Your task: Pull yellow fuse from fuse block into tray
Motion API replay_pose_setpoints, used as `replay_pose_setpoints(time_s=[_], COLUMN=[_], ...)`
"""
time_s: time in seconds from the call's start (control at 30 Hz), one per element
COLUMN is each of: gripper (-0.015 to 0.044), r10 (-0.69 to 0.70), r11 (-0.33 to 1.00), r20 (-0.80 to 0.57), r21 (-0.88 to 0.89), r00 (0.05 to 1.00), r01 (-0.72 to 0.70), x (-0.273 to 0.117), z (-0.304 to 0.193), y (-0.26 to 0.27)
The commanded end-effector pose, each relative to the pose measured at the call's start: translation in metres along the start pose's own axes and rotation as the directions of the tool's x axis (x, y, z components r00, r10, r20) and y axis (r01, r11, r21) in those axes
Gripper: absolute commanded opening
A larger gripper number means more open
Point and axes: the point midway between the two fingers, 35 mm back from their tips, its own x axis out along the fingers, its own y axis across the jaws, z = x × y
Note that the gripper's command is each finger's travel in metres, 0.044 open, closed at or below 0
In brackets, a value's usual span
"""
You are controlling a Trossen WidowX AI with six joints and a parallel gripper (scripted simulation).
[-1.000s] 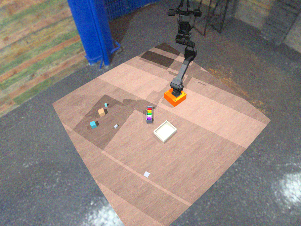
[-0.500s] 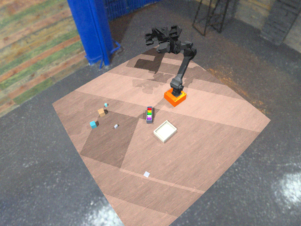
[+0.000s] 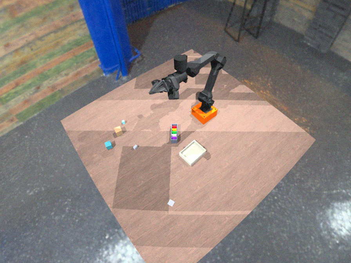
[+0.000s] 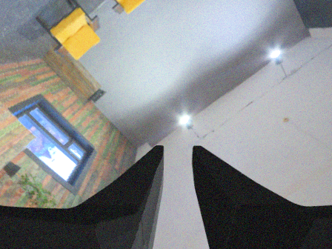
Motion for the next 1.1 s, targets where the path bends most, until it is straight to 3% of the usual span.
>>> replay_pose_setpoints(time_s=[0.0,0.17,0.33,0.57,0.67,0.73,1.07], gripper=[0.0074,0.0074,0.0074,0.0074,0.0074,0.0074,0.0074], r10=[0.145,0.324,0.484,0.608,0.618,0.614,0.613], r11=[0.989,0.944,0.858,0.685,0.592,0.551,0.546], r20=[0.157,0.363,0.555,0.747,0.785,0.788,0.788], r21=[-0.012,-0.060,-0.148,-0.322,-0.422,-0.467,-0.474], r00=[0.977,0.874,0.677,0.269,0.051,-0.044,-0.056], r01=[-0.145,-0.324,-0.492,-0.653,-0.687,-0.691,-0.691], x=[0.014,0.015,-0.006,-0.067,-0.102,-0.119,-0.126], z=[0.046,0.107,0.166,0.241,0.267,0.276,0.275], y=[0.042,0.098,0.155,0.212,0.226,0.230,0.236])
